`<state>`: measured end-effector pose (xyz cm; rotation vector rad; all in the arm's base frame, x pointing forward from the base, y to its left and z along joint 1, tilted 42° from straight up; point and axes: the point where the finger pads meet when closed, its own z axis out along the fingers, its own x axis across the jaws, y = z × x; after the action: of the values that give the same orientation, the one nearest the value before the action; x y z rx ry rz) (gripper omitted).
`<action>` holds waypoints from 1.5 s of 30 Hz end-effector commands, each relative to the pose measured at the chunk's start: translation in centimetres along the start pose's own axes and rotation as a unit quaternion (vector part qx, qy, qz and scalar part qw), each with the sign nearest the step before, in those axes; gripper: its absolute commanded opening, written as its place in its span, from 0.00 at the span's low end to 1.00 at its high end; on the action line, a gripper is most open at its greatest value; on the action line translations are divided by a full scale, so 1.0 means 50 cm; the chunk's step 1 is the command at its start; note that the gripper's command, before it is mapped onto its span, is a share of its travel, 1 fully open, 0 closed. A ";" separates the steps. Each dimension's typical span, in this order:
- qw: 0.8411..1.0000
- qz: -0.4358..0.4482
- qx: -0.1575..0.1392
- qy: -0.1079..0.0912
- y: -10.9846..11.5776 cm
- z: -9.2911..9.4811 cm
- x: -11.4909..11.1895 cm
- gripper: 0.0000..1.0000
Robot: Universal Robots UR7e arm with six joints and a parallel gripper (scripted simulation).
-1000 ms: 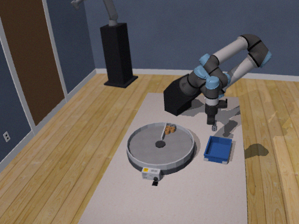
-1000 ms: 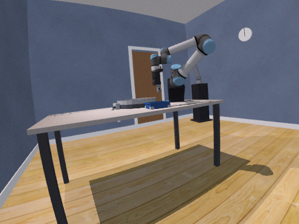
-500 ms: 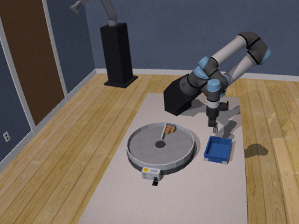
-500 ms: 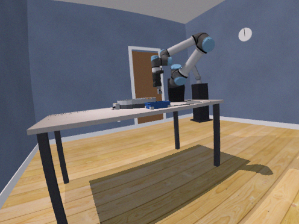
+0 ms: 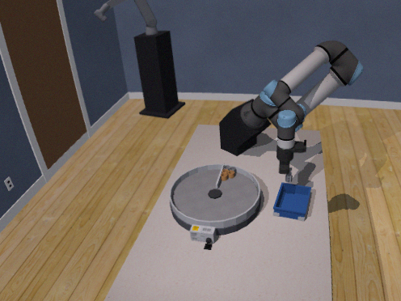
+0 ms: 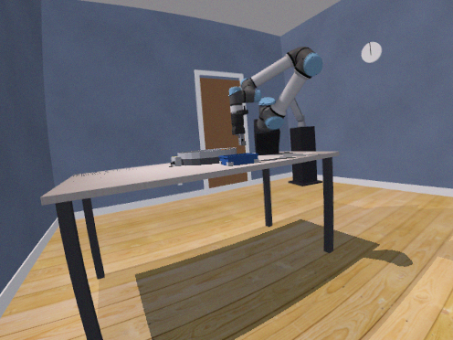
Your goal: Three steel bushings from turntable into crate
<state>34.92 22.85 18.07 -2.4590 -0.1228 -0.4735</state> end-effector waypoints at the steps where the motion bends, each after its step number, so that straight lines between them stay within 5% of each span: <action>1: 1.000 0.000 -0.001 0.001 -0.001 0.030 0.002 0.00; 12: 1.000 0.000 -0.001 0.001 -0.001 0.030 0.002 0.00; 17: 1.000 0.000 -0.001 0.001 -0.002 0.078 0.002 0.00; 45: 1.000 0.000 -0.001 0.001 -0.002 0.095 0.002 0.00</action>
<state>36.43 25.77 14.64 -2.4610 -0.1212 -0.4738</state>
